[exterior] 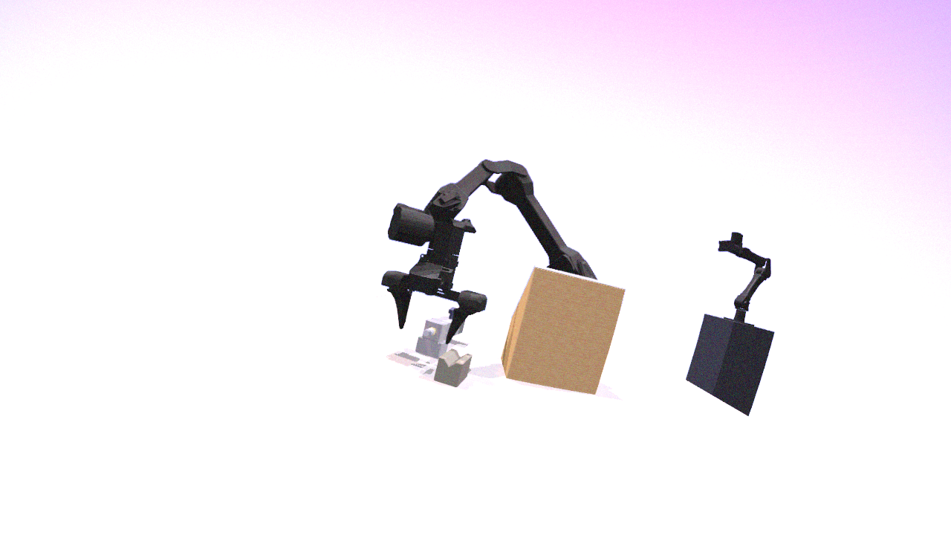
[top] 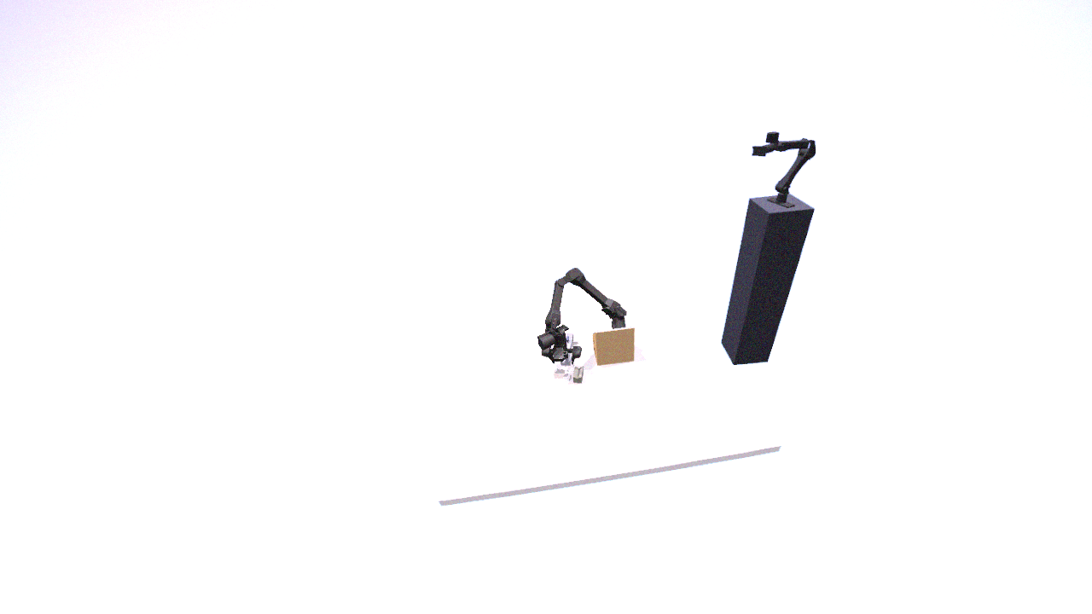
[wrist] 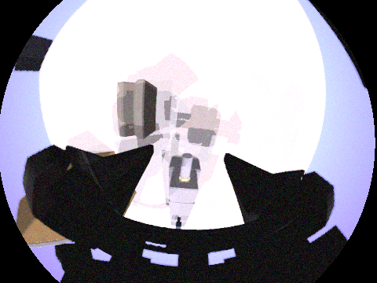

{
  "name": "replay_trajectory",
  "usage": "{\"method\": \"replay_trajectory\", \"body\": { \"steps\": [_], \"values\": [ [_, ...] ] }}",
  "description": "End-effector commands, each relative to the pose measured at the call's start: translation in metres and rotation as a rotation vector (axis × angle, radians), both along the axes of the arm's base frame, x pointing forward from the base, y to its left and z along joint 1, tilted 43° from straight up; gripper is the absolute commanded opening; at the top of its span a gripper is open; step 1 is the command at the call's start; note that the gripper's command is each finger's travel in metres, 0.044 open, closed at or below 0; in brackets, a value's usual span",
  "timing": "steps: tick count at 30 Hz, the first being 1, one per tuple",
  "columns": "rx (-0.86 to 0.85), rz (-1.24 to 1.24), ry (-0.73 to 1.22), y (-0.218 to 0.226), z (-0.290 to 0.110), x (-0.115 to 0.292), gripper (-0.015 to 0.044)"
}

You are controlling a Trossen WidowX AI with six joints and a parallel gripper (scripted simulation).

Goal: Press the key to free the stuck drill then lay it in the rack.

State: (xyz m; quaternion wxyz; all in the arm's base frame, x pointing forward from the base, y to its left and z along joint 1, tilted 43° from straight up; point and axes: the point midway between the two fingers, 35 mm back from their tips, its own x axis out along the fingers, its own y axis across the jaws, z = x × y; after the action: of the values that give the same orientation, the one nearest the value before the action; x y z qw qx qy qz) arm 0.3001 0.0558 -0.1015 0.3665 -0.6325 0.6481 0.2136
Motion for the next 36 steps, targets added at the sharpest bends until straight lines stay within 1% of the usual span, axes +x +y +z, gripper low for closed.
{"method": "replay_trajectory", "body": {
  "steps": [1, 17, 33, 36],
  "values": [
    [-0.007, 0.002, 0.007, -0.008, -0.004, -0.002, 0.044],
    [-0.01, 0.002, 0.007, -0.026, -0.015, -0.003, 0.044],
    [-0.004, -0.002, 0.001, -0.023, -0.013, -0.001, 0.002],
    [-0.004, -0.002, 0.001, -0.023, -0.013, -0.001, 0.0]
  ]
}}
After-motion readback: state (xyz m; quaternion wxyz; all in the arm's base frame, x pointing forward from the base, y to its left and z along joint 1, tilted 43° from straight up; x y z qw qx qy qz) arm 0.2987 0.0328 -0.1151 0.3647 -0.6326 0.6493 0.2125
